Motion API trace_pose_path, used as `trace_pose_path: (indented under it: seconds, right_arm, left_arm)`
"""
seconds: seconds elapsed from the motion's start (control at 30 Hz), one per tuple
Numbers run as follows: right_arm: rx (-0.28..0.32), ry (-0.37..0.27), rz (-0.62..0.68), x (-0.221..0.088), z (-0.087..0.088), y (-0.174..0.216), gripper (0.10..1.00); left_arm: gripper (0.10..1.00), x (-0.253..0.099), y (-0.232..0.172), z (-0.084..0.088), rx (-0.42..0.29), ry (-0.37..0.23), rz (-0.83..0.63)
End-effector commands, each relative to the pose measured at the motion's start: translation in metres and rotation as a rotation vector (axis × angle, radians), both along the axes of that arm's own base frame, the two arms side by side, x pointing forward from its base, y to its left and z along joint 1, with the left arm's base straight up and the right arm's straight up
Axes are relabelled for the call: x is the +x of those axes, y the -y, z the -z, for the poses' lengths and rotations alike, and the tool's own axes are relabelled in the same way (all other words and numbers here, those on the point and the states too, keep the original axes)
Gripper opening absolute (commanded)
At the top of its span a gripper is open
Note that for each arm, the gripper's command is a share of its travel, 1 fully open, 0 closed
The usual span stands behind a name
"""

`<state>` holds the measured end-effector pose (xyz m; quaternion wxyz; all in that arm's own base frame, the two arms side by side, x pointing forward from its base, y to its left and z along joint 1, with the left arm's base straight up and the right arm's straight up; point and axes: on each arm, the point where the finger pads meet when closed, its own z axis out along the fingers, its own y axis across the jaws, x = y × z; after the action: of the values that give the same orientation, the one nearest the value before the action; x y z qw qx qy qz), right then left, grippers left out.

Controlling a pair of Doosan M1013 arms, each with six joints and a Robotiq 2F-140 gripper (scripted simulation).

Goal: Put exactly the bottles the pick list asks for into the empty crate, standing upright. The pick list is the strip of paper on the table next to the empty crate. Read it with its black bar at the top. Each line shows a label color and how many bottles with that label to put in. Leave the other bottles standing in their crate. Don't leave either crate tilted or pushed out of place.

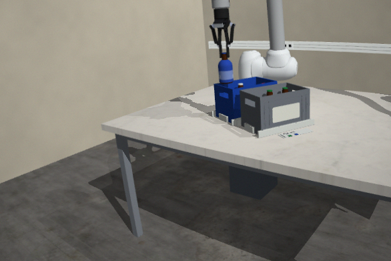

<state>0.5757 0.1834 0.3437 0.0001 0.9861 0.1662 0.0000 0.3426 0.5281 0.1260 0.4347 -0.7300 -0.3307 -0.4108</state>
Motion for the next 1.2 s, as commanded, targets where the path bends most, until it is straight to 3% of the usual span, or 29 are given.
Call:
trace_pose_path:
  seconds: [0.0,1.17]
  right_arm:
    - [0.001,0.001,0.000,0.000,-0.007,0.000,0.099]
    - [0.001,0.001,0.000,0.019,-0.007,-0.044,0.099]
  left_arm:
    - [1.000,0.000,0.000,-0.001,0.001,0.001,0.000]
    - [1.000,0.000,0.000,-0.001,0.001,0.001,0.000]
